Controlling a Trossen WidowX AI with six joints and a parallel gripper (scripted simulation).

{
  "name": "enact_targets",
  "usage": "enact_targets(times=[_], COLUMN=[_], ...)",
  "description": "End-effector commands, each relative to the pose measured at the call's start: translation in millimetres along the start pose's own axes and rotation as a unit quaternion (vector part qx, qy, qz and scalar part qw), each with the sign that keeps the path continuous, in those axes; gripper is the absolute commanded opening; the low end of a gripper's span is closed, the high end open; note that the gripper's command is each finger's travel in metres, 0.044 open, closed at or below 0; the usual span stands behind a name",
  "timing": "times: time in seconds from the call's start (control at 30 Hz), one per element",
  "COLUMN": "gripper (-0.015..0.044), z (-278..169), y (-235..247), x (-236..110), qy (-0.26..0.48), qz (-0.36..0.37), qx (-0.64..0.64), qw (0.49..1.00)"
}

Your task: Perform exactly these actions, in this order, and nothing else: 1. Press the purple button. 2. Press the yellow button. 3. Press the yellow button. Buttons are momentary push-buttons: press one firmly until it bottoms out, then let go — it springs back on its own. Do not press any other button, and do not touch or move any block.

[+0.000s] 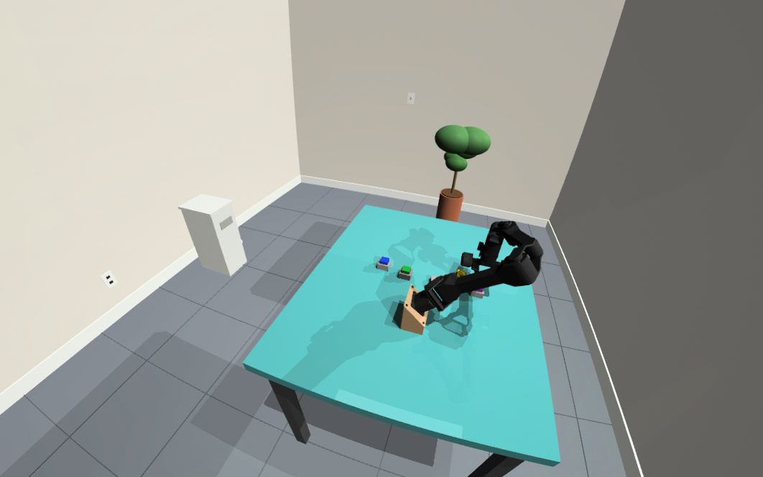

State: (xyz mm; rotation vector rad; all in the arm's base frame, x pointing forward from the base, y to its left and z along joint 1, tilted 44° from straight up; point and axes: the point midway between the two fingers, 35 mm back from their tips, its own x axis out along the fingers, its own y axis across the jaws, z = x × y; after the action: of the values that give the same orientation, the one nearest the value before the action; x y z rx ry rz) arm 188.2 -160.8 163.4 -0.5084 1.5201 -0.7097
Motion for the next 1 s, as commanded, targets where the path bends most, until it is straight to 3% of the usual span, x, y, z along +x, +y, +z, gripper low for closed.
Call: enact_targets(times=[0.0, 0.97], gripper=[0.002, 0.002], z=[-1, -1], y=[0, -1], x=[1, 35], qy=[-0.001, -0.001], qz=[-0.001, -0.002], qx=[0.0, 0.0], qw=[1.0, 1.0])
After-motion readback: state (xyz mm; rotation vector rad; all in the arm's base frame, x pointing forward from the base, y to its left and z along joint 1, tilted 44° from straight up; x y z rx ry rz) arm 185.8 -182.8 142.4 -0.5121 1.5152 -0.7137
